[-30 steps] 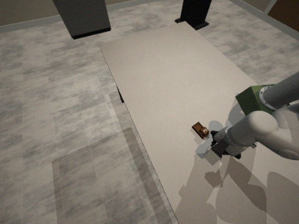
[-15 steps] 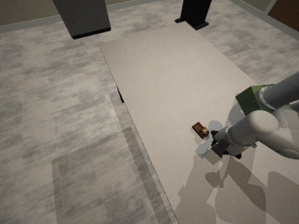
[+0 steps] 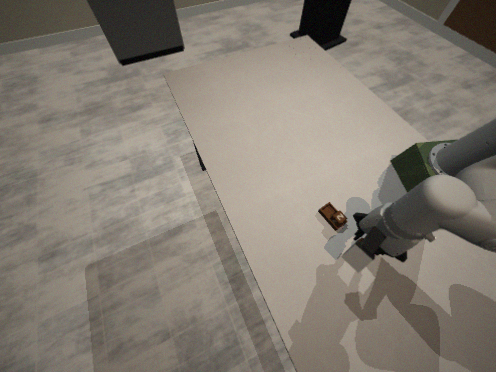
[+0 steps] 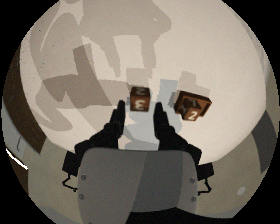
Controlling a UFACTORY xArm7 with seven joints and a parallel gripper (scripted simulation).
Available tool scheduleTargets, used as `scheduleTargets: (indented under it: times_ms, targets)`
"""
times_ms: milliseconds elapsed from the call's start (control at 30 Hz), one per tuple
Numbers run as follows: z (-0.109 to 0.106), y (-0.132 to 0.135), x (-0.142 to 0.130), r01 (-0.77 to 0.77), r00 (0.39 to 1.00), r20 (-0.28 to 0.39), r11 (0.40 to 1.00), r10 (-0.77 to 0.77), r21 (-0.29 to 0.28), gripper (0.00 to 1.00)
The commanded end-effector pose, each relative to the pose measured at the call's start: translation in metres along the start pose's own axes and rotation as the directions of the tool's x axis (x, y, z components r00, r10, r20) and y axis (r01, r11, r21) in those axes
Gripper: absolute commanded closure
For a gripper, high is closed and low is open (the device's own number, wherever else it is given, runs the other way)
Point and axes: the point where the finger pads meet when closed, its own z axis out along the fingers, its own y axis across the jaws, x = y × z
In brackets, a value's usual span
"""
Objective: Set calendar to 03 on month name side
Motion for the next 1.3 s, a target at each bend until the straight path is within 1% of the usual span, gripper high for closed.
scheduleTargets:
  times_ms: [0,267,333,733,1267]
  targets:
    - [-0.015,0.0,0.001,-0.002,1.0,0.004,1.0,0.002,-0.003,0.53]
    - [-0.034,0.0,0.001,-0.002,1.0,0.004,1.0,0.002,-0.003,0.53]
    - [-0.034,0.0,0.001,-0.002,1.0,0.004,1.0,0.002,-0.003,0.53]
    - [-0.053,0.0,0.001,-0.001,1.0,0.004,1.0,0.002,-0.003,0.53]
    - [-0.063,0.0,0.001,-0.001,1.0,0.004,1.0,0.002,-0.003,0.53]
